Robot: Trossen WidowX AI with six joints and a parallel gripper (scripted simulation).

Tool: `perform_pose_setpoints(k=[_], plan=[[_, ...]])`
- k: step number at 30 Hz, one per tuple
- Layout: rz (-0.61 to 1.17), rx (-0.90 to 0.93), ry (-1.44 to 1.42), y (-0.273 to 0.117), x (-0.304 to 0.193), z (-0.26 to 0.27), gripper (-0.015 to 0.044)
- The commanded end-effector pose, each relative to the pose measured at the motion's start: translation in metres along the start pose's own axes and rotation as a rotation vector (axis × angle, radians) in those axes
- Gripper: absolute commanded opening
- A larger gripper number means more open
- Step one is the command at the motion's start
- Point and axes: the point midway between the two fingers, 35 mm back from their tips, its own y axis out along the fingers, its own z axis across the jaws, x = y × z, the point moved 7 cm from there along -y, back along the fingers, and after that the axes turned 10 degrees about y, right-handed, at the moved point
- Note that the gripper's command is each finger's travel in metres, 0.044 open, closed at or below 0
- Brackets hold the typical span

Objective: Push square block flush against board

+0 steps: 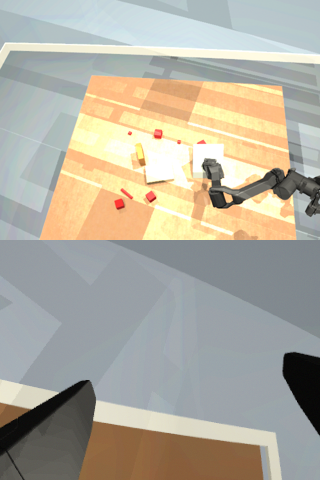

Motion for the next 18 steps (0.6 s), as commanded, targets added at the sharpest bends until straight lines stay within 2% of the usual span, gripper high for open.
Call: perform_pose_setpoints(k=[1,15,18], plan=[[0.000,0.000,0.000,0.000,0.000,0.000,0.0374],[-0.168,-0.202,-0.215,-0.022,0.037,-0.058,0.0006],[-0.200,-0.258,-0.264,-0.030,0.045,-0.073,0.0000]])
